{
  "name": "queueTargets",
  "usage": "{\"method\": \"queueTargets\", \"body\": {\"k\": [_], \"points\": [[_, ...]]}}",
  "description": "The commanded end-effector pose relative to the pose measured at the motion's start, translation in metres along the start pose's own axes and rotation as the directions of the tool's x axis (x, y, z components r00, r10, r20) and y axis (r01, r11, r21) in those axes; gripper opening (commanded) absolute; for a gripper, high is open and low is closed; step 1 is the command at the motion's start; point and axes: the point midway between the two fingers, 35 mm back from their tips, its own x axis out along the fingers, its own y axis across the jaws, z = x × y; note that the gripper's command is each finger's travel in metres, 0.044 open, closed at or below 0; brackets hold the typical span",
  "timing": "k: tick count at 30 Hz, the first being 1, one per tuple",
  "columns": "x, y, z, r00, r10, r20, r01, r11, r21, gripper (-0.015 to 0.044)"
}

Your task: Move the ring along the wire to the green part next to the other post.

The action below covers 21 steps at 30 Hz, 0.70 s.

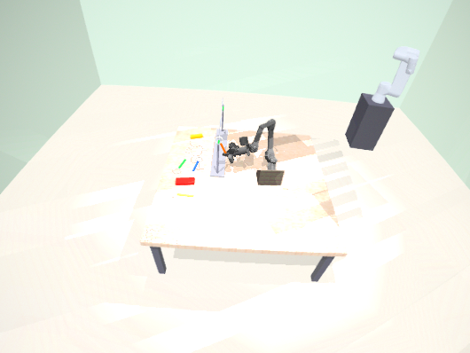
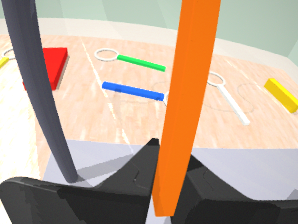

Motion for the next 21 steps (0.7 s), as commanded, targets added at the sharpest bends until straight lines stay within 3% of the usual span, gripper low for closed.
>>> {"method": "queueTargets", "body": {"k": [1,21], "points": [[-0.001,0.004,0.0,1.0,0.001,0.002,-0.001,1.0,0.006,-0.015],[-0.003,0.022,0.0,1.0,0.002,0.003,-0.002,1.0,0.007,-0.015]]}}
